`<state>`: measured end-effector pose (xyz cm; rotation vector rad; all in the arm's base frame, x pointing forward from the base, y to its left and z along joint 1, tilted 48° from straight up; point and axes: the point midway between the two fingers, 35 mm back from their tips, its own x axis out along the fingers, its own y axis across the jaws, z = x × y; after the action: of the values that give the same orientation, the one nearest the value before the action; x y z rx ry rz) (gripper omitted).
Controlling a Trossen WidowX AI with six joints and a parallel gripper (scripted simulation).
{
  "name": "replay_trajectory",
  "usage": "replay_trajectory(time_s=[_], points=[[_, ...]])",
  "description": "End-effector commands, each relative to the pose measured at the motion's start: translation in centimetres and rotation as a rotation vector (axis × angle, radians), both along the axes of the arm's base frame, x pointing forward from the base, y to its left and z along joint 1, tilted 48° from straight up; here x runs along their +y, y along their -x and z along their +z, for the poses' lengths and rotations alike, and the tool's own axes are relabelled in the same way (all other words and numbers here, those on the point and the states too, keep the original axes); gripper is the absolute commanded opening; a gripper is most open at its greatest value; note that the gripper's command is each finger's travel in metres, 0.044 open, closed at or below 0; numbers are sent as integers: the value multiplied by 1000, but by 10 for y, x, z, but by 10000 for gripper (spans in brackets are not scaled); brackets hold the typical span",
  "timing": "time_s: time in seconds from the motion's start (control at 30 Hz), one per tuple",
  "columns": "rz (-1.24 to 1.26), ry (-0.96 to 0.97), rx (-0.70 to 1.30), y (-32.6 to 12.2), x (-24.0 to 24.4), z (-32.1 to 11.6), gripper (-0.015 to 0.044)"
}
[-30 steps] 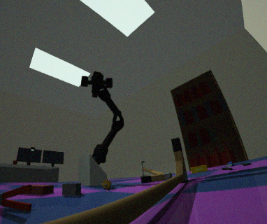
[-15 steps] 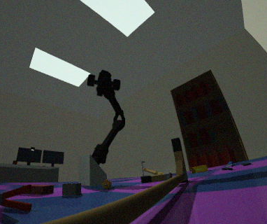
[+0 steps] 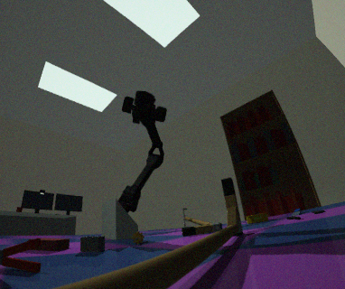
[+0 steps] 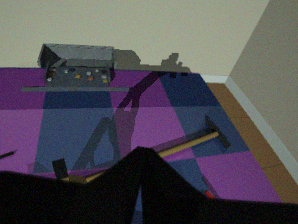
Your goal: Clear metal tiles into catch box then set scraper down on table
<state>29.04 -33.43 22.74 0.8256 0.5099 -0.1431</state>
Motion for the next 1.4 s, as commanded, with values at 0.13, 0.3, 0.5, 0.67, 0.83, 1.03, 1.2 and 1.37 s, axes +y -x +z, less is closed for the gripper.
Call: replay_trajectory(time_s=[0.13, 0.3, 0.5, 0.67, 0.83, 1.03, 1.2, 1.37], points=[[101, 1, 25, -23, 27, -4, 0], [167, -1, 38, -36, 45, -7, 0], [246, -3, 54, -50, 68, -9, 0], [312, -5, 67, -60, 87, -12, 0], [379, -6, 80, -70, 107, -14, 0], [460, -7, 94, -79, 132, -16, 0], [527, -7, 106, -86, 153, -17, 0], [595, -8, 117, -91, 174, -19, 0]])
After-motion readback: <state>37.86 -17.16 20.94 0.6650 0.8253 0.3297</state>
